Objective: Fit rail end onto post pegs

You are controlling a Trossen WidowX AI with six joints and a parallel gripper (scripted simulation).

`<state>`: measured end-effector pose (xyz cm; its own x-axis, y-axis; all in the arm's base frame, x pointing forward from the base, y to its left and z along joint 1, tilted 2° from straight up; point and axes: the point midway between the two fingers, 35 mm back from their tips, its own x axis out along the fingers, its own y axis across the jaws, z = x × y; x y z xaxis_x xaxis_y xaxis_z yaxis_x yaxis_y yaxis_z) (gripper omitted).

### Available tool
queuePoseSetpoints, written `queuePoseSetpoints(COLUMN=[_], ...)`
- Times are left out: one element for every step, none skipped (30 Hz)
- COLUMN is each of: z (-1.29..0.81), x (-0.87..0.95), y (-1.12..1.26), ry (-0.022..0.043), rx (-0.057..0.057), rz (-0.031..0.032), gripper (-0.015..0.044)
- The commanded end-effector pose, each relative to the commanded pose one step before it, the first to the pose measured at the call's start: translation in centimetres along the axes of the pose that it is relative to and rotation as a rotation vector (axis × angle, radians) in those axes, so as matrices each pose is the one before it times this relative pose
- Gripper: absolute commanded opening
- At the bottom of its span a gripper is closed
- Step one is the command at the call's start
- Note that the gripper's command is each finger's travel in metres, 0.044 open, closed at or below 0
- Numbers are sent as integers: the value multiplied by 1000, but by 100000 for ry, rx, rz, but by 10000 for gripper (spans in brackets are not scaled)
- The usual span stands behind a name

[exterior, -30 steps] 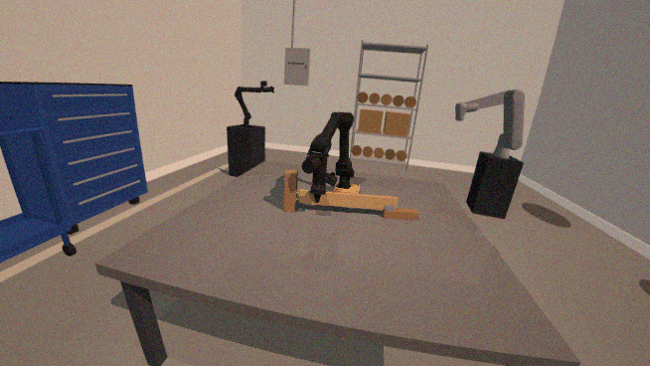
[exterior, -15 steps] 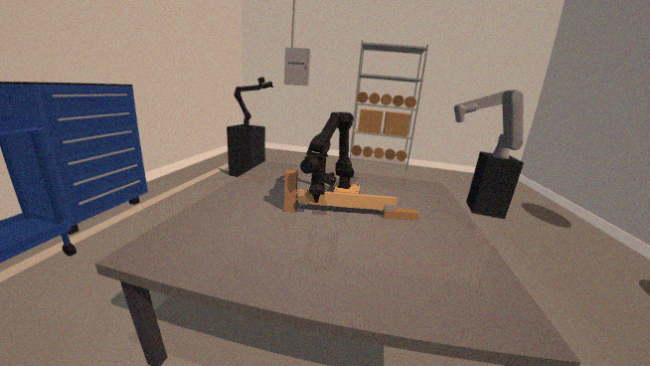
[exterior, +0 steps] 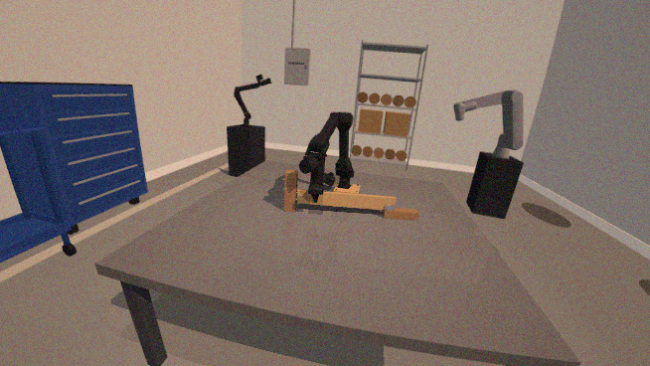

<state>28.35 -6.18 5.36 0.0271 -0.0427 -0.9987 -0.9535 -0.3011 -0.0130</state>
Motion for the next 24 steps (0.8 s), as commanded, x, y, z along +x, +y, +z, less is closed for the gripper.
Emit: queuePoseSetpoints(z=[-352, -29, -30, -29, -30, -30, -31, -31, -31, -31, -32, -32, -33, -32, -33, -33, -30, -33, -31, 304, 0, 0, 0, 0], x=[-121, -5, -5, -5, -5, -5, -6, -6, -6, -6, -5, -6, -5, -6, -5, -5, -4, -4, -4, 159, 0, 0, 0, 0], y=[-87, 0, 0, 0, 0, 0, 0, 0, 0, 0, 0, 0, 0, 0, 0, 0, 0, 0, 0, 79, 0, 0, 0, 0], ry=[477, 3, 3, 3, 3, 3, 3, 3, 3, 3, 3, 3, 3, 3, 3, 3, 3, 3, 3, -395, 0, 0, 0, 0], rx=[-54, 0, 0, 0, 0, 0, 0, 0, 0, 0, 0, 0, 0, 0, 0, 0, 0, 0, 0, 51, 0, 0, 0, 0], rz=[-482, 0, 0, 0, 0, 0, 0, 0, 0, 0, 0, 0, 0, 0, 0, 0, 0, 0, 0, 406, 0, 0, 0, 0], gripper=[0, 0, 0, 0, 0, 0, 0, 0, 0, 0, 0, 0, 0, 0, 0, 0, 0, 0, 0, 26, 52, 79, 105, 131])
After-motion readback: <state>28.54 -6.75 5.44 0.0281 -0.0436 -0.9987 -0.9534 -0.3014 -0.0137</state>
